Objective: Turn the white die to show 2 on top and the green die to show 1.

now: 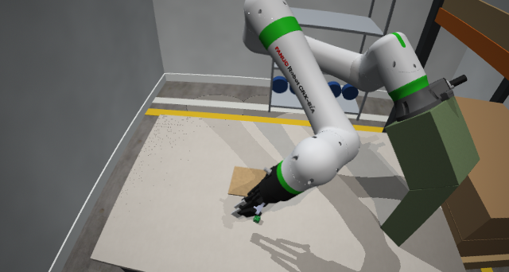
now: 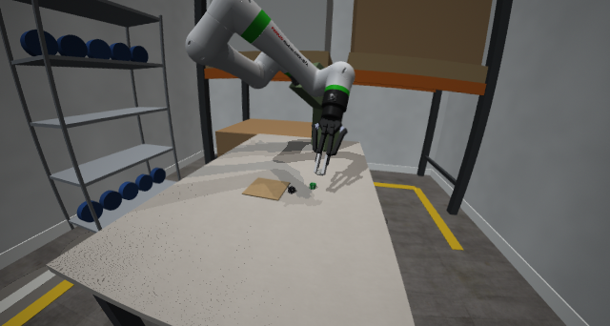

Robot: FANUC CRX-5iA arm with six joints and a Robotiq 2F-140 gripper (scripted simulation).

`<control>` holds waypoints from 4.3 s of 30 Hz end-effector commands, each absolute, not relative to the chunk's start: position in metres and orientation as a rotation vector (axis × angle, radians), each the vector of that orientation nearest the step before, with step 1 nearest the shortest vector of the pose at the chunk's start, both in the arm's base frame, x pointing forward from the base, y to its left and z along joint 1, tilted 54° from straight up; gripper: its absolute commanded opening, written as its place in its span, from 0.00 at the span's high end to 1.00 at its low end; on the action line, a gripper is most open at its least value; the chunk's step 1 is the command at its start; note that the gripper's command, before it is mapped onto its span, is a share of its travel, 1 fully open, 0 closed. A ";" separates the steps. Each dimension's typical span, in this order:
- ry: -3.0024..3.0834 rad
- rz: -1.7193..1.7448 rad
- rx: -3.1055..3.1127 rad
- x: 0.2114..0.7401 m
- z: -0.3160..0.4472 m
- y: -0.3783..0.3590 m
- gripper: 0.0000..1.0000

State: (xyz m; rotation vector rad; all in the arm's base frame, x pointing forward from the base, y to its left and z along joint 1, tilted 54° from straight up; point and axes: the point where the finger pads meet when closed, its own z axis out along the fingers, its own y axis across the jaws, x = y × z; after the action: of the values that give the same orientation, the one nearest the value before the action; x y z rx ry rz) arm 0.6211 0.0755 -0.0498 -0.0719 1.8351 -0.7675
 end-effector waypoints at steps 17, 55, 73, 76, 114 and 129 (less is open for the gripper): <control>1.357 -0.673 -0.244 0.618 -0.058 0.070 0.91; 1.318 -0.665 -0.253 0.654 -0.101 0.025 0.91; 1.318 -0.665 -0.253 0.656 -0.104 0.023 0.91; 1.318 -0.665 -0.253 0.656 -0.104 0.023 0.91; 1.318 -0.665 -0.253 0.658 -0.107 0.020 0.91; 1.318 -0.665 -0.253 0.662 -0.111 0.016 0.91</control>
State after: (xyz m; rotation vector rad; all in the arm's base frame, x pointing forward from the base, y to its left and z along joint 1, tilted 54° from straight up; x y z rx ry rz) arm 0.6619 0.0158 -0.1104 -0.2528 1.3177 -0.6650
